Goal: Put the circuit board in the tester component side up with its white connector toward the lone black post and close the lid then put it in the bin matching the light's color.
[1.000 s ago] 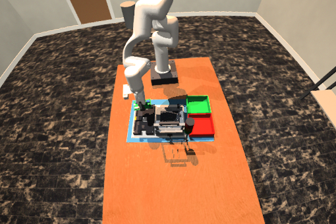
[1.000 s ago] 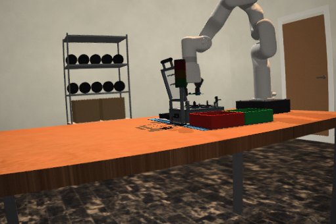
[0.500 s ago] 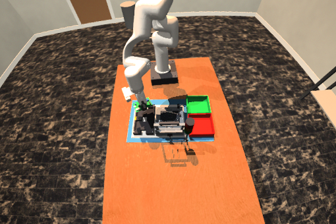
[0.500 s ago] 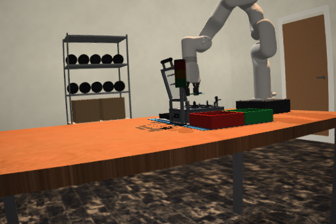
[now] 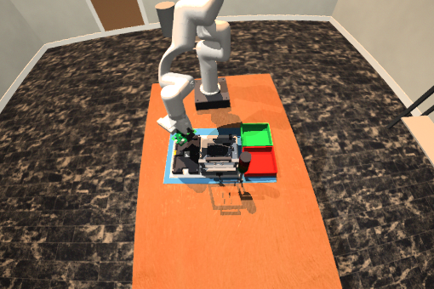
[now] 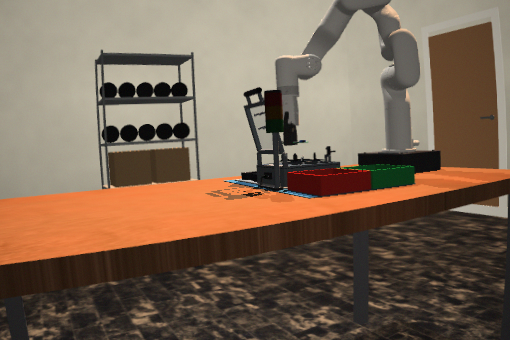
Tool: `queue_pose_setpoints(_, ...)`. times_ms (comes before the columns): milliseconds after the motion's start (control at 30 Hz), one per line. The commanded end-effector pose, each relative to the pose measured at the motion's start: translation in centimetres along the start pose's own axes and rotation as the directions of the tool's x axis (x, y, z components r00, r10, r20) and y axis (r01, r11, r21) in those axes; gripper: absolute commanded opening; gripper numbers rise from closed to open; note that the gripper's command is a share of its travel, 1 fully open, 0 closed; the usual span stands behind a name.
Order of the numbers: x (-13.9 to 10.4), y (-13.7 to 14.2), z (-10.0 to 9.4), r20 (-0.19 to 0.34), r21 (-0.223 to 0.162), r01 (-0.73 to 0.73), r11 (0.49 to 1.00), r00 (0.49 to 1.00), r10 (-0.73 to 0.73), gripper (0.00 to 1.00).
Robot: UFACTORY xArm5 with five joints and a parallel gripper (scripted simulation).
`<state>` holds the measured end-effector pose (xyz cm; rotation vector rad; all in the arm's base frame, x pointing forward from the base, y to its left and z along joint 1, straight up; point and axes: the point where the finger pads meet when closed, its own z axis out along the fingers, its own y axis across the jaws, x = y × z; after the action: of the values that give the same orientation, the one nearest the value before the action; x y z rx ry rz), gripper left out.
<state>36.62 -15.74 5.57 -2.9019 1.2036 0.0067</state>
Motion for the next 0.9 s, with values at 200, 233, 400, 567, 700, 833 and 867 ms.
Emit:
queue_pose_setpoints(200,0.13,-0.05,-0.12,-0.004,0.000,0.371,0.929,0.929,-0.371,0.79)
queue_pose_setpoints(233,0.13,-0.05,-0.12,-0.004,0.000,0.371,0.929,0.929,-0.371,0.79)
queue_pose_setpoints(400,0.13,-0.05,-0.12,-0.004,-0.001,0.526,0.851,0.851,-0.526,0.79)
queue_pose_setpoints(567,0.13,-0.05,-0.12,-0.003,-0.001,0.663,0.749,0.749,-0.663,0.79)
queue_pose_setpoints(700,0.13,-0.05,-0.12,-0.003,-0.002,0.762,0.648,0.648,-0.762,0.79)
queue_pose_setpoints(833,0.13,-0.05,-0.12,-0.003,-0.002,0.805,0.593,0.593,-0.805,0.79)
queue_pose_setpoints(867,0.13,-0.05,-0.12,-0.003,-0.002,0.830,0.557,0.557,-0.830,0.79)
